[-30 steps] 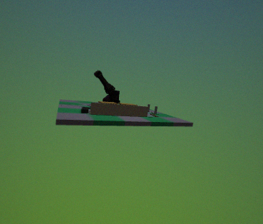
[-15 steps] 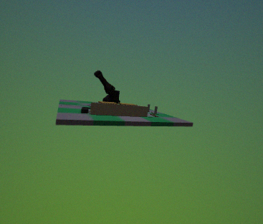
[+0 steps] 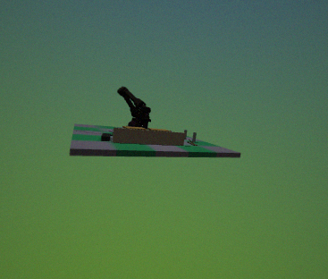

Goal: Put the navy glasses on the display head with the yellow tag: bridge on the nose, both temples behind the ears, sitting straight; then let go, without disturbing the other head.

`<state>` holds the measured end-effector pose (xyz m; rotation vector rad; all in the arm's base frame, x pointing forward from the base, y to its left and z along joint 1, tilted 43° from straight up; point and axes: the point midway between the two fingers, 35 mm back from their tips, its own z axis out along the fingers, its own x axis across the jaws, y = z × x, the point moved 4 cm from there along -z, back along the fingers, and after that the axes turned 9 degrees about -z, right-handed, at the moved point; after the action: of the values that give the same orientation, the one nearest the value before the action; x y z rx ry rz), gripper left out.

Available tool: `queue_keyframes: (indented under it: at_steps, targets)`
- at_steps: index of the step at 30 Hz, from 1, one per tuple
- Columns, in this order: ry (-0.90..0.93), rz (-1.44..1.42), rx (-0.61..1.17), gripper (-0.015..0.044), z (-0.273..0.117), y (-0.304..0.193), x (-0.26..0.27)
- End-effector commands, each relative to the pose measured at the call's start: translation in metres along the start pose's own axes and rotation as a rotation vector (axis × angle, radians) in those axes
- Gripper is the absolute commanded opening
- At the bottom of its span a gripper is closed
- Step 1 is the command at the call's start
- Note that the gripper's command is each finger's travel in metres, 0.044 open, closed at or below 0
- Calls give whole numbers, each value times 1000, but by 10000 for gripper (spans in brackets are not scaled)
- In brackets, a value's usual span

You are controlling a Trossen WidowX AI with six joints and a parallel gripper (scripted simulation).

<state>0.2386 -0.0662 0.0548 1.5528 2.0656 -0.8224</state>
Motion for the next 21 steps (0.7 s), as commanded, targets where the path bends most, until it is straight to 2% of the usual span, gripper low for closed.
queue_keyframes:
  at_steps: [1,5,10,21]
  targets:
    - [-1,8,-9,0,-23,2,-1]
    - [-6,8,-8,0,-42,0,0]
    - [-5,8,-9,0,-44,2,0]
    - [19,3,-27,0,-54,39,30]
